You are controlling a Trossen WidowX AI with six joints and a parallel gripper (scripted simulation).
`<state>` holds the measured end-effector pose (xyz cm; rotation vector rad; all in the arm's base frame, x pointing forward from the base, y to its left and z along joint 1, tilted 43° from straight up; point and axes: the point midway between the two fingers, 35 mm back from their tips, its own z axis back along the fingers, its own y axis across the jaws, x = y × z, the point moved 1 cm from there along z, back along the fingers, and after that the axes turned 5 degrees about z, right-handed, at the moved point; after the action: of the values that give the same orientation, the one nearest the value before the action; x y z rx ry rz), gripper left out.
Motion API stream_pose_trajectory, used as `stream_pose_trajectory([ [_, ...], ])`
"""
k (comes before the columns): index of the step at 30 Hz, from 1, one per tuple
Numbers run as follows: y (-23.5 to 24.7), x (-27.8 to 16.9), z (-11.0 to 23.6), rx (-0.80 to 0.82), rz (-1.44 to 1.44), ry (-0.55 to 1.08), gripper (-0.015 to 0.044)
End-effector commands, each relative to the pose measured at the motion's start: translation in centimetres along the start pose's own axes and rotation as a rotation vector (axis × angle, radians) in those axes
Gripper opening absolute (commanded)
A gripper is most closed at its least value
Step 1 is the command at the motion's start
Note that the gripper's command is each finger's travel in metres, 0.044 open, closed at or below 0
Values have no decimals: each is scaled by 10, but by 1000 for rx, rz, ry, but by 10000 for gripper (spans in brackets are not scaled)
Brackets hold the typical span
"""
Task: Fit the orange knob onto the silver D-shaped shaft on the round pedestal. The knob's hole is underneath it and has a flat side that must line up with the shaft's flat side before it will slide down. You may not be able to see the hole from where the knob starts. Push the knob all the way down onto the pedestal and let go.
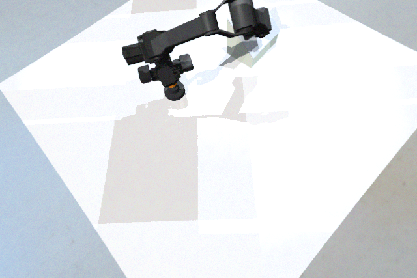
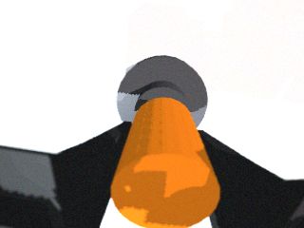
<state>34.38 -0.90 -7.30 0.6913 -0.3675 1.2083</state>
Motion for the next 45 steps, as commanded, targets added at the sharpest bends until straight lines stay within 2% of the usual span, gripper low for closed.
stream_pose_trajectory([
  [1, 3, 0, 0, -4, 13, -2, 0],
  [23, 0, 0, 1, -4, 13, -2, 0],
  [31, -2, 1, 3, -4, 223, -2, 0],
  [45, -4, 1, -3, -4, 223, -2, 0],
])
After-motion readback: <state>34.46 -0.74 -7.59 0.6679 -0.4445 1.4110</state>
